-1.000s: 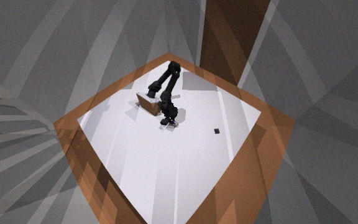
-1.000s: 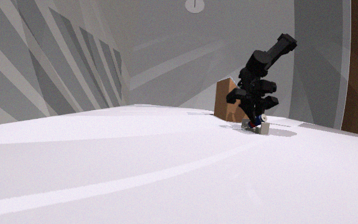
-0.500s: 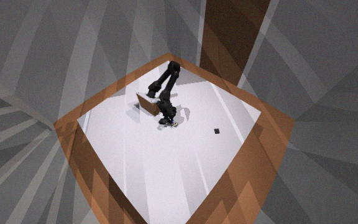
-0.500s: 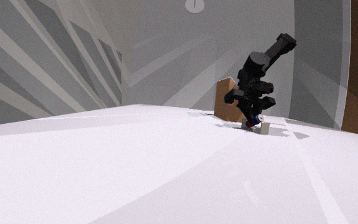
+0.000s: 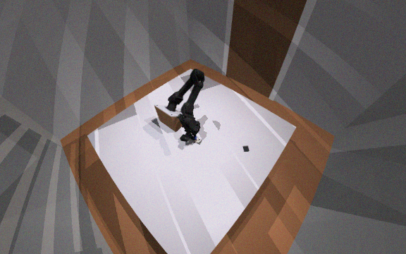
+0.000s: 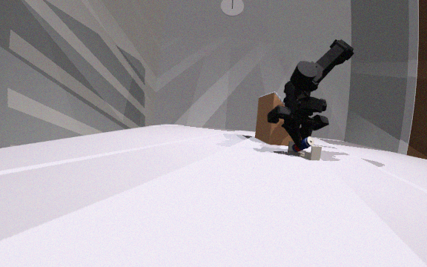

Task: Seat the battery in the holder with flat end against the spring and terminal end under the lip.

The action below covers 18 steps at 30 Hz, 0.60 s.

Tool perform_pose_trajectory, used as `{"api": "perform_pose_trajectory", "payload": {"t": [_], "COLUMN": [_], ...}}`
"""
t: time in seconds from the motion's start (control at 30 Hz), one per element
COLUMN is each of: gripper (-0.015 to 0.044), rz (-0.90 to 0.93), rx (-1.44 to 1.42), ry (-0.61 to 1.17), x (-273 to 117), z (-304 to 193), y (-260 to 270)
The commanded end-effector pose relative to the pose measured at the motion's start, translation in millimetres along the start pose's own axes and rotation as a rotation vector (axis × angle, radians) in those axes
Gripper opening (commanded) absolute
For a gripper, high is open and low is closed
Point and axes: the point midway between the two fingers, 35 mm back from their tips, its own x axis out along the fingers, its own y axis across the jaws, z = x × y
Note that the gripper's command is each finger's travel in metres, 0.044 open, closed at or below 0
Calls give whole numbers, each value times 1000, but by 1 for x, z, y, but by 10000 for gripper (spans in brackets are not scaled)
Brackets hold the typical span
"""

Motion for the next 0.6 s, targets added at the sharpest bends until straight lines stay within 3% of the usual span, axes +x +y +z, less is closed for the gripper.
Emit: {"api": "perform_pose_trajectory", "payload": {"t": [0.0,0.57], "gripper": [85,85], "rz": [-13,-33], "rx": [4,-12], "ry": [30,115], "x": [2,8], "z": [-3,1], "y": [-3,-9]}}
